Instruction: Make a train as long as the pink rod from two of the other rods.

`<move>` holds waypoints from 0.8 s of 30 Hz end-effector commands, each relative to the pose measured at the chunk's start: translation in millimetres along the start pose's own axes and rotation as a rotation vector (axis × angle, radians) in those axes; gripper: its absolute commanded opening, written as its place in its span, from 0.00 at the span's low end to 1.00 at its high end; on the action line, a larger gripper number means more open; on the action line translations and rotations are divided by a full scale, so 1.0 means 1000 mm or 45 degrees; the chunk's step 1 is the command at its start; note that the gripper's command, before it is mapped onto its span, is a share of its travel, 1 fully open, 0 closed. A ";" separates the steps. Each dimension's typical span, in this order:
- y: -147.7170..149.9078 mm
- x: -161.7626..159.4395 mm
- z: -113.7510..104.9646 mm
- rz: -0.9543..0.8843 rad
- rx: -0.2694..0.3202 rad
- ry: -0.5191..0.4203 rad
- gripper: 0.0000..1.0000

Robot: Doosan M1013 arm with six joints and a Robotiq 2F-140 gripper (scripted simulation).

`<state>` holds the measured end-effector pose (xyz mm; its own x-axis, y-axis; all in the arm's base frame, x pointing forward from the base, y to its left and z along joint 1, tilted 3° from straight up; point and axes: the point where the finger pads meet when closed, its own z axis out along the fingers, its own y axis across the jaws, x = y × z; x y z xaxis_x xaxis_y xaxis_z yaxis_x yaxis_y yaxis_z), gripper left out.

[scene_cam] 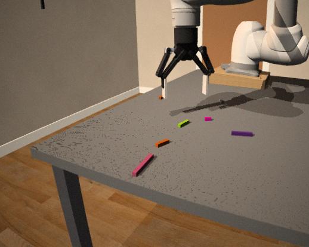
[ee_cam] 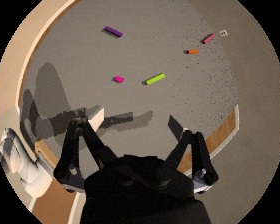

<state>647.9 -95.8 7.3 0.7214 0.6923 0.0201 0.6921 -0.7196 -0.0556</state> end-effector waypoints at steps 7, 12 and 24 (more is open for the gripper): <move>0.000 0.000 0.000 0.000 0.000 0.000 1.00; 0.000 0.000 0.000 0.000 0.000 0.000 1.00; -0.038 0.081 0.000 0.000 0.000 0.001 1.00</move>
<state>668.7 -42.5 10.0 0.7206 0.6930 0.0220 0.6930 -0.7188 -0.0561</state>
